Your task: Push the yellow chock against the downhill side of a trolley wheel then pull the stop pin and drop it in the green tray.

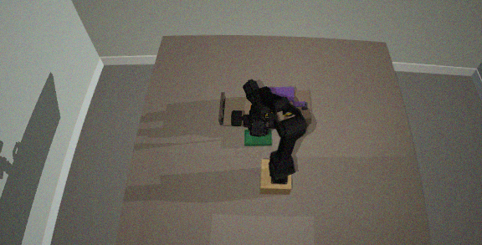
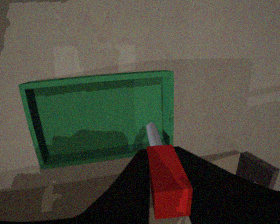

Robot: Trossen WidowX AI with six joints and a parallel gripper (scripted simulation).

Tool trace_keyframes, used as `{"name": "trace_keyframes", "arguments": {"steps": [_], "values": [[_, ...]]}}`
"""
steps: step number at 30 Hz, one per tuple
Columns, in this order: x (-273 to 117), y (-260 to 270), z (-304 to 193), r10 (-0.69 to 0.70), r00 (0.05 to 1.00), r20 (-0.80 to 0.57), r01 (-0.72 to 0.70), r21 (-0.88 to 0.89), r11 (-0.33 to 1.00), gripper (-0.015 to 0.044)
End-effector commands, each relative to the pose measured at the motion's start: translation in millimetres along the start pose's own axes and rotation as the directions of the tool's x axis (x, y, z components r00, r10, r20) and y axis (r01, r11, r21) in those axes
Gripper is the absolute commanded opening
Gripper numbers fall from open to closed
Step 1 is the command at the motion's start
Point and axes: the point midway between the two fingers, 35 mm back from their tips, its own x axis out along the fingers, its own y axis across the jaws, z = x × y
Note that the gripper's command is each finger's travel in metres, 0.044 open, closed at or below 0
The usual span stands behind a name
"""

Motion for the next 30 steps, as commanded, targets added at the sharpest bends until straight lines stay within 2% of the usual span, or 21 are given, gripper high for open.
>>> {"name": "trace_keyframes", "arguments": {"steps": [1,5,12,30], "values": [[14.8,-2.1,5.6,0.000,1.000,0.015,0.000,0.007,1.000,0.0000],[17.7,-2.7,6.4,0.000,1.000,0.015,0.000,0.007,1.000,0.0000],[16.5,0.3,5.0,0.000,1.000,0.015,0.000,0.007,1.000,0.0184],[16.9,12.0,2.3,0.001,1.000,0.015,-0.002,0.007,1.000,0.0190]]}}
